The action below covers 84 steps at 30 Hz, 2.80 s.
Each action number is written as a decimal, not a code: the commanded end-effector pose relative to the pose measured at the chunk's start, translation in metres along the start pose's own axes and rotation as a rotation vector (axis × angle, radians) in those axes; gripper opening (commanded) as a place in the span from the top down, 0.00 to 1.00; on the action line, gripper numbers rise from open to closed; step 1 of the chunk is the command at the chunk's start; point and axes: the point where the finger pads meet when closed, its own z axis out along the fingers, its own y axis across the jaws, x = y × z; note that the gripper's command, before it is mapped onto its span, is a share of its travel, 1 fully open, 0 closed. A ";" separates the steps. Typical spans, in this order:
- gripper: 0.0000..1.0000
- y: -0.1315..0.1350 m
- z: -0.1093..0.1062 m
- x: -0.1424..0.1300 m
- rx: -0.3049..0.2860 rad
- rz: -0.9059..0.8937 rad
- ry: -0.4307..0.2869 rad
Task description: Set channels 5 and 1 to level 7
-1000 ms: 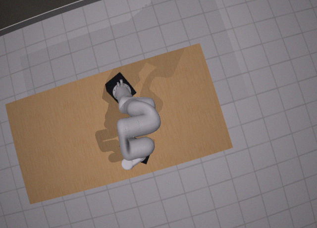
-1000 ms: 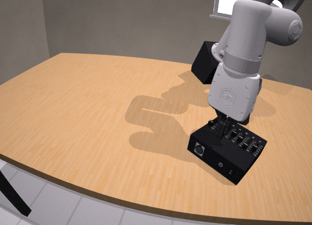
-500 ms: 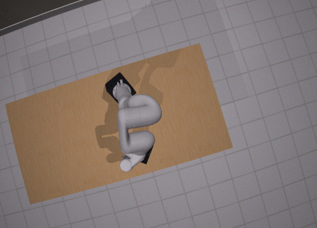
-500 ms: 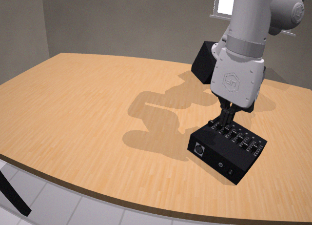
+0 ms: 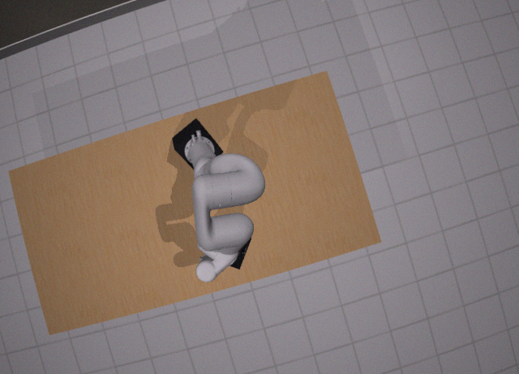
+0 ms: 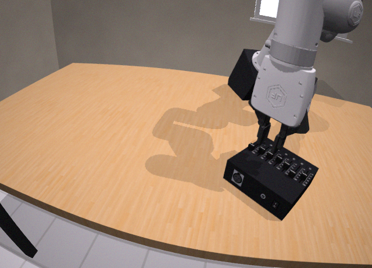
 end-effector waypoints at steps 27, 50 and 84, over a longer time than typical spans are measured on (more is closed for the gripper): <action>0.00 0.000 -0.080 -0.001 -0.001 0.000 -0.003; 0.00 0.000 -0.080 -0.001 -0.001 0.000 -0.003; 0.00 0.000 -0.080 -0.001 -0.001 0.000 -0.003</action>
